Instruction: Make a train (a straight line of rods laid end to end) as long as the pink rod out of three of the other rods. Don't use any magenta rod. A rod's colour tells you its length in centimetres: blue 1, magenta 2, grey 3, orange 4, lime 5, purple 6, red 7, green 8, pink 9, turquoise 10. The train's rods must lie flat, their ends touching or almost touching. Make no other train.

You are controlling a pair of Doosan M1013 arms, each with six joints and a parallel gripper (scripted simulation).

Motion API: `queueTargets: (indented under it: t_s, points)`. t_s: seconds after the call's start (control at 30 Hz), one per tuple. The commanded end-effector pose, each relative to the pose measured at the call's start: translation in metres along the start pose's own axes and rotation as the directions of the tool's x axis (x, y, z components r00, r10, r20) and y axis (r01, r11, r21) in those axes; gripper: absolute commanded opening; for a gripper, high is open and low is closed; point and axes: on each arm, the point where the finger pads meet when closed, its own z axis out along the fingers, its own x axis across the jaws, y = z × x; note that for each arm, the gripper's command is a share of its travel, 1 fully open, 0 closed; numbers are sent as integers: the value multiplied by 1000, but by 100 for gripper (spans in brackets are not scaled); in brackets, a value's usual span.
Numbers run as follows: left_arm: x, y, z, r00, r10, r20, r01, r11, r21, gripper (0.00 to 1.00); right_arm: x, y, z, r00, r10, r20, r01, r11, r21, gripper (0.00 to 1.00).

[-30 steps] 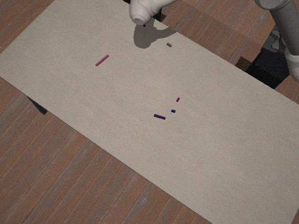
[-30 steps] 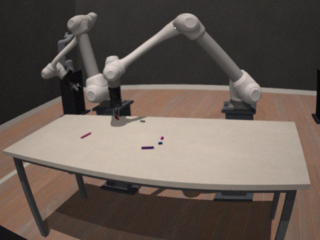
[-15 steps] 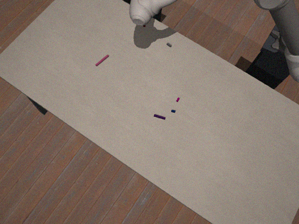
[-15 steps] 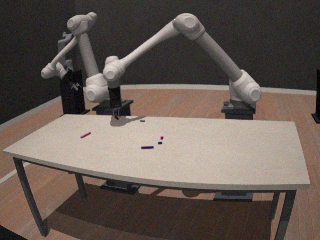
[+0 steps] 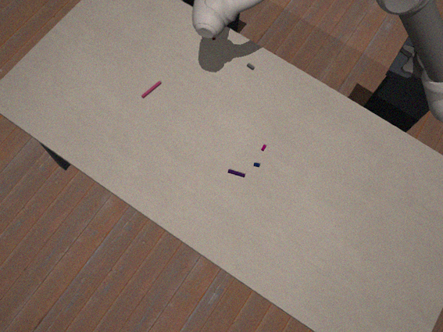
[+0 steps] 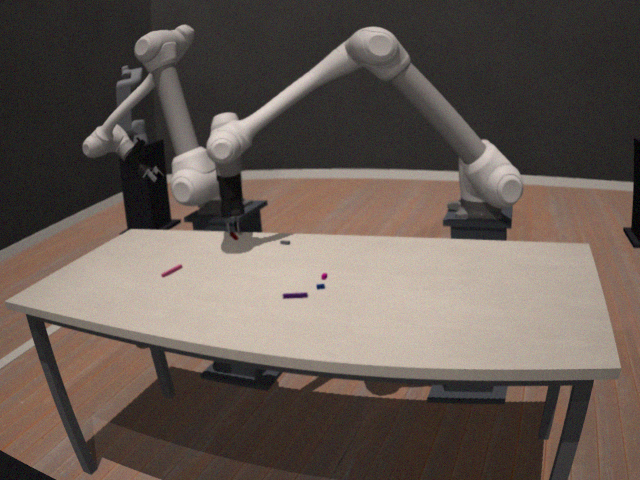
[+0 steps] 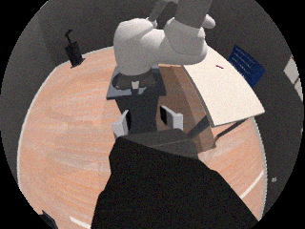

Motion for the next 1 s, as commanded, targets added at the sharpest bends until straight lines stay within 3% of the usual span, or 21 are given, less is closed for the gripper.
queueTargets:
  t_s: [0.0, 0.97]
  points:
    - [4, 1, 1, 1000, -2, -1, 2, 1000, -6, 54, 1, -3, 1, 1000, -3, -13, 3, 1000, 5, 100]
    - [3, 1, 12, 1000, -2, -2, 2, 1000, -6, 54, 1, -3, 1, 1000, -3, -13, 3, 1000, 5, 100]
